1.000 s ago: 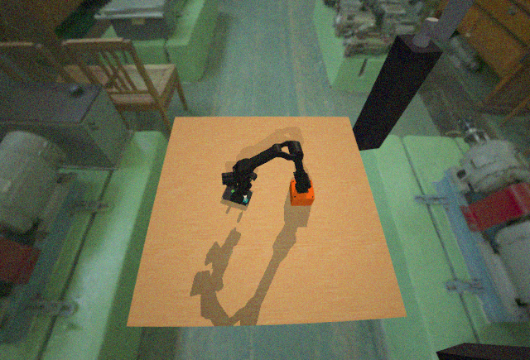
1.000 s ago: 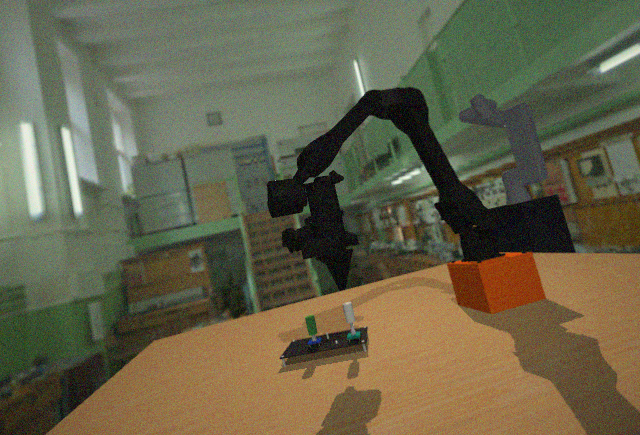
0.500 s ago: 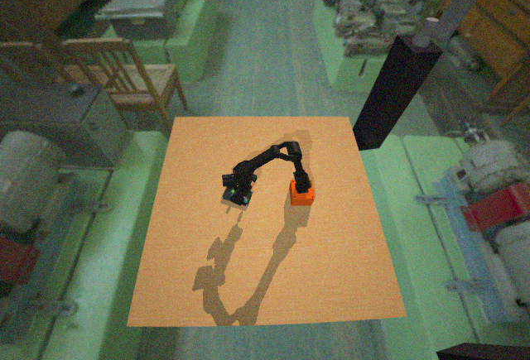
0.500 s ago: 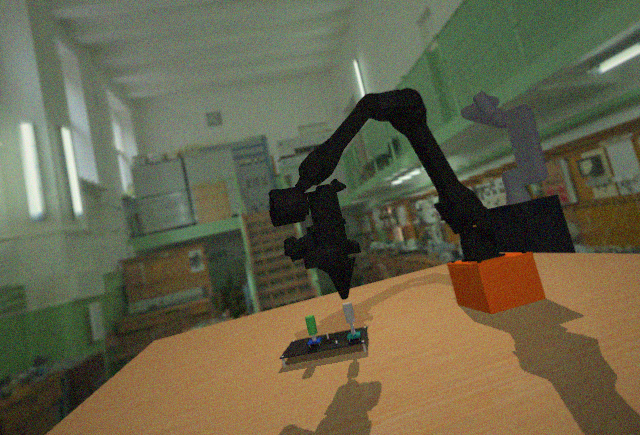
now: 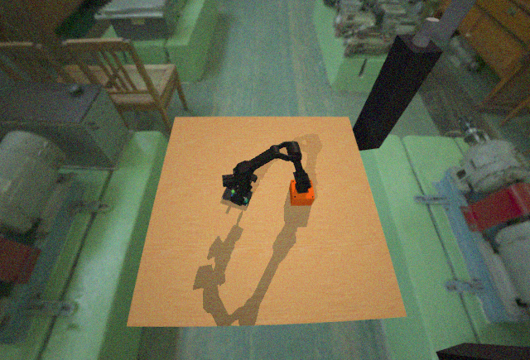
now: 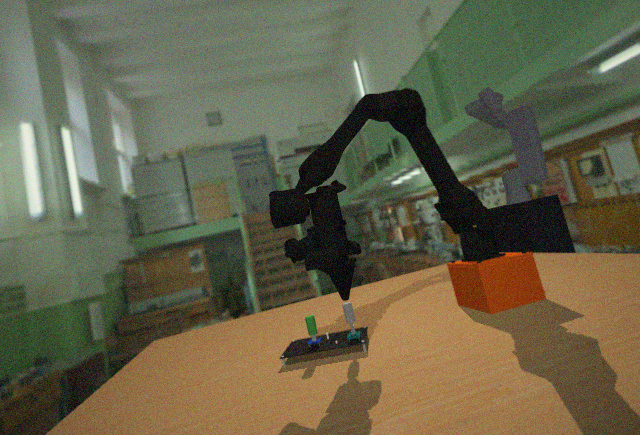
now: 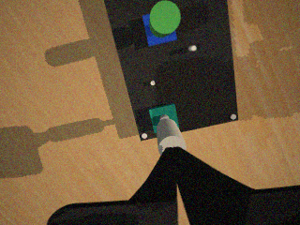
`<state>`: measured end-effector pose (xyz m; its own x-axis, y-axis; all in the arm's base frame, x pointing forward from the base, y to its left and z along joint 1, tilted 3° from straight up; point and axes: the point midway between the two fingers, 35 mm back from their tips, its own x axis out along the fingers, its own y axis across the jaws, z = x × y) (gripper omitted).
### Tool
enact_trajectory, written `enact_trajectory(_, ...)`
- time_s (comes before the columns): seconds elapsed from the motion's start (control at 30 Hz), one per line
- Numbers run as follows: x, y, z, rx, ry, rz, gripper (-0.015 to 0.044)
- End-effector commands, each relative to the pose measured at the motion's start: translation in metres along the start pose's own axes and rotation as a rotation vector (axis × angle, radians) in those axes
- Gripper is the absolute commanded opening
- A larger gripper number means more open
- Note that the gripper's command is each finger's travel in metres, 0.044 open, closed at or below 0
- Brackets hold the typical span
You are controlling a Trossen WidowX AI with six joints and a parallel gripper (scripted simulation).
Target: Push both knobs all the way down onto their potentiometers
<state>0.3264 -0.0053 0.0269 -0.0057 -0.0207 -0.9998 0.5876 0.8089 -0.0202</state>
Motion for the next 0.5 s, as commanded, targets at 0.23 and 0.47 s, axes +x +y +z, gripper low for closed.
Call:
enact_trajectory(0.23, 0.0041, -0.0006, 0.0001, 0.003, 0.001, -0.005, 0.0000)
enact_trajectory(0.47, 0.0059, -0.0006, 0.0001, 0.003, 0.001, -0.005, 0.0000)
